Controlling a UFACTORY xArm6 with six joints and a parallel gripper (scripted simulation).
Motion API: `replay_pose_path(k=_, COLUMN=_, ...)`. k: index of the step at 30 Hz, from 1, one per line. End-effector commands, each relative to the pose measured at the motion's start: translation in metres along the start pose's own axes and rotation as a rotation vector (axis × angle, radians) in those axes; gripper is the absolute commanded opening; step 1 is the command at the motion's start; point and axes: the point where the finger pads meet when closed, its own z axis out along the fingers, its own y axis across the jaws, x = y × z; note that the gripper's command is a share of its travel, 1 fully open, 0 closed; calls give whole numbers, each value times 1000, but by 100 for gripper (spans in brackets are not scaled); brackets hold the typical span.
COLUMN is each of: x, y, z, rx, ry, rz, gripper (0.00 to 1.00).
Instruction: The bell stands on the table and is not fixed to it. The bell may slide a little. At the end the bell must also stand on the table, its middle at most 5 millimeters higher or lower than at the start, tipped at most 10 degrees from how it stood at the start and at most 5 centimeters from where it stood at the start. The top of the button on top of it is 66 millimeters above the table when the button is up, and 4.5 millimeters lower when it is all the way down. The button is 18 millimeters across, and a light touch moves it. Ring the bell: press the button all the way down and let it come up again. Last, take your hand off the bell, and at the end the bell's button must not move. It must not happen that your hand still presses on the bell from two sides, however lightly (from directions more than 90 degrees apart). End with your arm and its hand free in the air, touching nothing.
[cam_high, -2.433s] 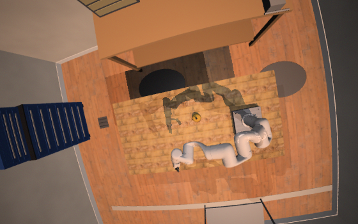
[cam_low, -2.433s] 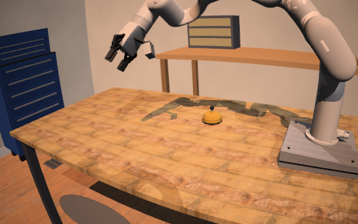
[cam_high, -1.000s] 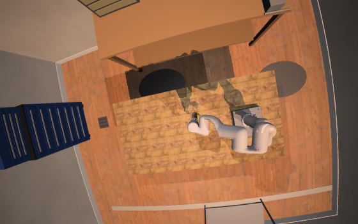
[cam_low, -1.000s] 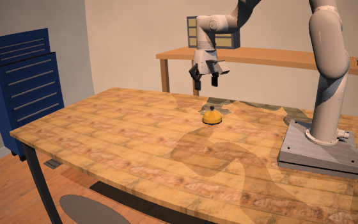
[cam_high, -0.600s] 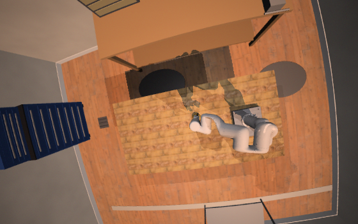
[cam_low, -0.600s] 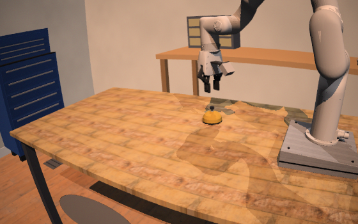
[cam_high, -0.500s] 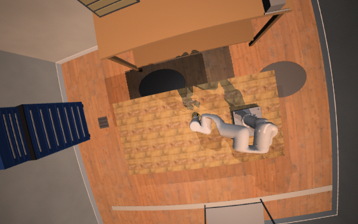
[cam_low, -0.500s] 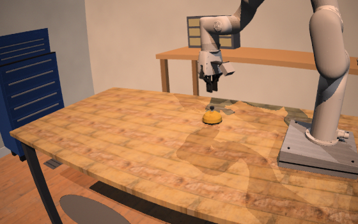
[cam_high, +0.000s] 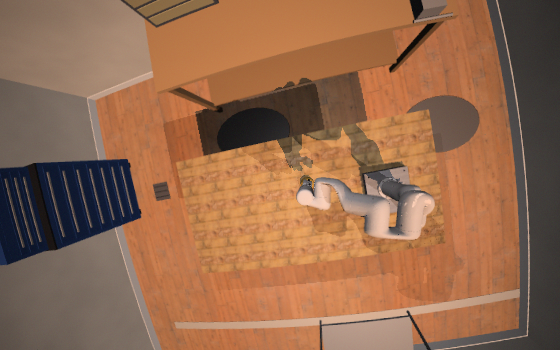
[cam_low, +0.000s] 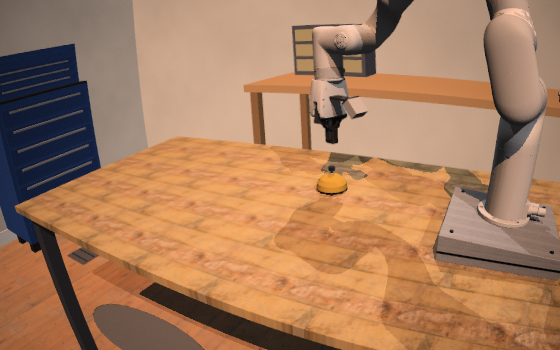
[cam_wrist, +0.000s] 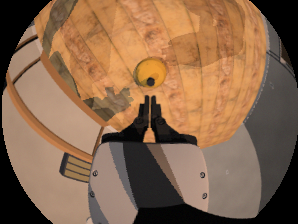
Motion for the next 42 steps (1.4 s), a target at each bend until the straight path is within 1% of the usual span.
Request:
replay_pose_path(k=1, x=-1, y=0, z=-2, rx=-1, ry=-5, rz=0, gripper=0)
replay_pose_path(k=27, x=-1, y=0, z=-1, rx=-1, ry=-4, rz=0, gripper=0)
replay_pose_path(k=42, x=-2, y=0, z=11, rx=-1, ry=-4, rz=0, gripper=0)
